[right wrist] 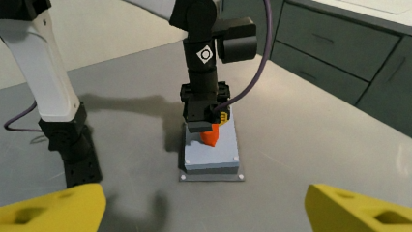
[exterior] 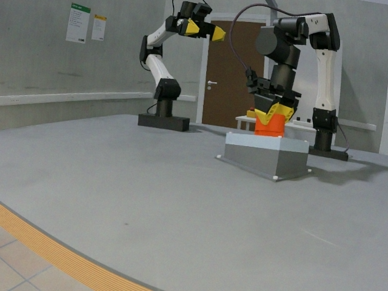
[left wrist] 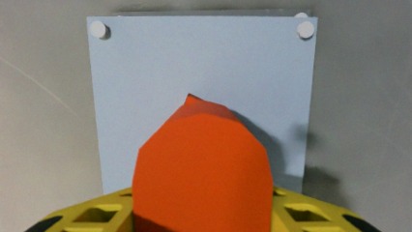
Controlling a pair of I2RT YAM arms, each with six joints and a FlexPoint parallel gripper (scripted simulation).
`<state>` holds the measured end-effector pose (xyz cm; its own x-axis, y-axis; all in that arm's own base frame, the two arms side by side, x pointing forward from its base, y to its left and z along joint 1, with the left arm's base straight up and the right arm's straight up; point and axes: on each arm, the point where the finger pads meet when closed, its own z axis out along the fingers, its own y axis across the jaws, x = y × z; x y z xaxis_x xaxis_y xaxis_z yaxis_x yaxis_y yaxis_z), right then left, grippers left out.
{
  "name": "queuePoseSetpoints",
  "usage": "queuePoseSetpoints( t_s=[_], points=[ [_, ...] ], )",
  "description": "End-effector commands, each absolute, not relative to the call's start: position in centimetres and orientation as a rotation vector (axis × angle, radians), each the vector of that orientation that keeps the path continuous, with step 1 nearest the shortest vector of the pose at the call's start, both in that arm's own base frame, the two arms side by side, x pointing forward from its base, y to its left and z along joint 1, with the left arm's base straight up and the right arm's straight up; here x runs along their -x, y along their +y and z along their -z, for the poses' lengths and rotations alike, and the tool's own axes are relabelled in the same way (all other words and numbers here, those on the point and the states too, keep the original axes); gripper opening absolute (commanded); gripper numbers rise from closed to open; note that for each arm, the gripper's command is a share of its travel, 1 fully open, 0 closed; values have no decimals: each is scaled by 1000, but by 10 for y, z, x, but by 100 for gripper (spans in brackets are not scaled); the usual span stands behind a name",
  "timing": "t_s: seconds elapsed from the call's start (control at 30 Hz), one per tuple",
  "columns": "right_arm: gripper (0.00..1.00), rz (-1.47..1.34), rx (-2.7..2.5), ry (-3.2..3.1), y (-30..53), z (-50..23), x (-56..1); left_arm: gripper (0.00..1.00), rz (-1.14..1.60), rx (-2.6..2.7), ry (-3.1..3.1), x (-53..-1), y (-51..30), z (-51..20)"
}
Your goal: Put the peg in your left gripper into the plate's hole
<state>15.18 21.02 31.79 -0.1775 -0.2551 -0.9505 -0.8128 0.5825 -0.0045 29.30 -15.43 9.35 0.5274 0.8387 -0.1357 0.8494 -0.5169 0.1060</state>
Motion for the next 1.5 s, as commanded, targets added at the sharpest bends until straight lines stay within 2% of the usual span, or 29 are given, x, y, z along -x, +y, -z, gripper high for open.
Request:
queuePoseSetpoints(
  t_s=[0.0,0.17,0.27,0.3,0.6,1.47],
  points=[
    [100,-622,894,1768,208,-306,-151,34,63,-2573,1419,-303,-157,-96],
    [100,-622,894,1768,208,-306,-151,34,56,-2566,1420,-299,-157,-107],
    [100,-622,894,1768,208,-306,-151,68,45,-2554,1408,-299,-156,-115],
    [100,-622,894,1768,208,-306,-151,71,38,-2546,1400,-299,-154,-125],
    [100,-622,894,1768,208,-306,-151,71,48,-2556,1408,-300,-149,-150],
    [100,-622,894,1768,208,-306,-151,71,47,-2577,1421,-297,-149,-145]
  ],
)
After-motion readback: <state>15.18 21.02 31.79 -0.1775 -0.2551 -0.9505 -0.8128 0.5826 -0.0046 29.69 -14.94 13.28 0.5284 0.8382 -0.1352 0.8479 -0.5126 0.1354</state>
